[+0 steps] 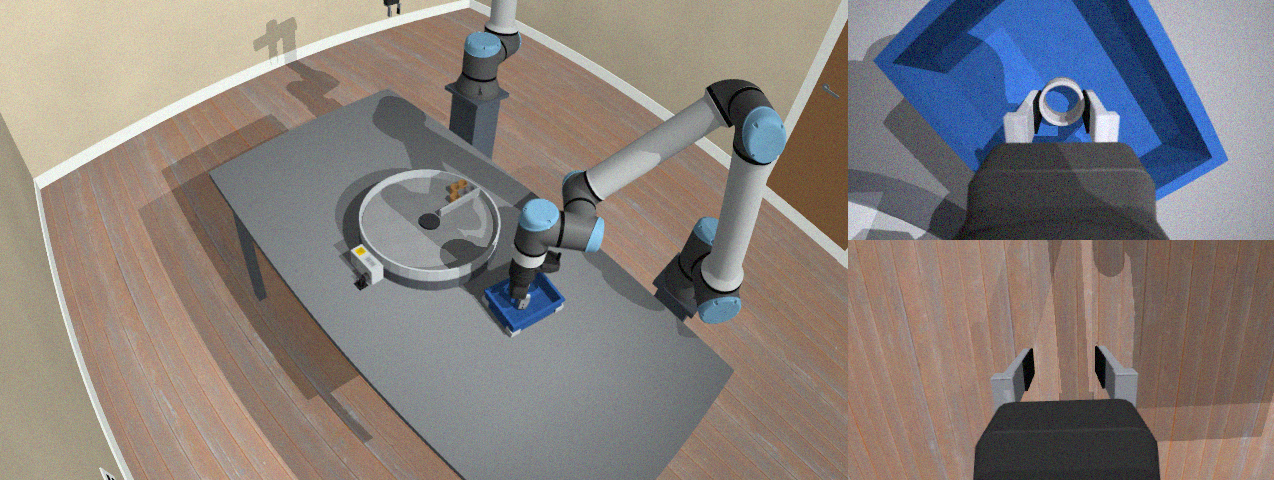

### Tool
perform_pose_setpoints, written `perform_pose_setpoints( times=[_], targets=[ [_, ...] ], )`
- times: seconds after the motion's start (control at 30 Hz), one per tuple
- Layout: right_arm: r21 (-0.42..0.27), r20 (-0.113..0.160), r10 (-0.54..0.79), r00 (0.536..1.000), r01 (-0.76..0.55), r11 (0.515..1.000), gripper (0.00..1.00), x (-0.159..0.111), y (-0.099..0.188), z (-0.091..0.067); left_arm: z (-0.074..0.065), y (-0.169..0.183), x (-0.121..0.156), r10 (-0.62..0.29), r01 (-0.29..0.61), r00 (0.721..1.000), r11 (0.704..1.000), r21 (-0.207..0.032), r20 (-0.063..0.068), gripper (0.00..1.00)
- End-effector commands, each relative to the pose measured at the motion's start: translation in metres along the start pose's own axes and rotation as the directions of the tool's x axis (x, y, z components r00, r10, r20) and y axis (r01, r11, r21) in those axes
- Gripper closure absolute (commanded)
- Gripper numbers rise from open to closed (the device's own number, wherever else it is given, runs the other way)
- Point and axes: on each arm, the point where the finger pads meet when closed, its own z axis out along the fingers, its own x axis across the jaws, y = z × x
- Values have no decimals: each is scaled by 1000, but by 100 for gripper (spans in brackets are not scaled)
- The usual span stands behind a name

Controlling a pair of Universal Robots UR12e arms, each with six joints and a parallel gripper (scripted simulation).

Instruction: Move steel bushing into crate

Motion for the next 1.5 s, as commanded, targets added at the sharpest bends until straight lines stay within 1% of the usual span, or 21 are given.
perform_pose_setpoints(
  times=[0.0, 0.97, 1.0, 1.47],
  targets=[
    [-2, 0, 0, 1000, 0, 1000, 0, 0, 1, -1, -1, 1, 0, 0, 0, 1000, 1000, -2, 0, 100],
    [-2, 0, 0, 1000, 0, 1000, 0, 0, 1, -1, -1, 1, 0, 0, 0, 1000, 1000, -2, 0, 100],
    [-2, 0, 0, 1000, 0, 1000, 0, 0, 1, -1, -1, 1, 0, 0, 0, 1000, 1000, -2, 0, 22],
    [-2, 0, 0, 1000, 0, 1000, 0, 0, 1, -1, -1, 1, 0, 0, 0, 1000, 1000, -2, 0, 22]
  ],
)
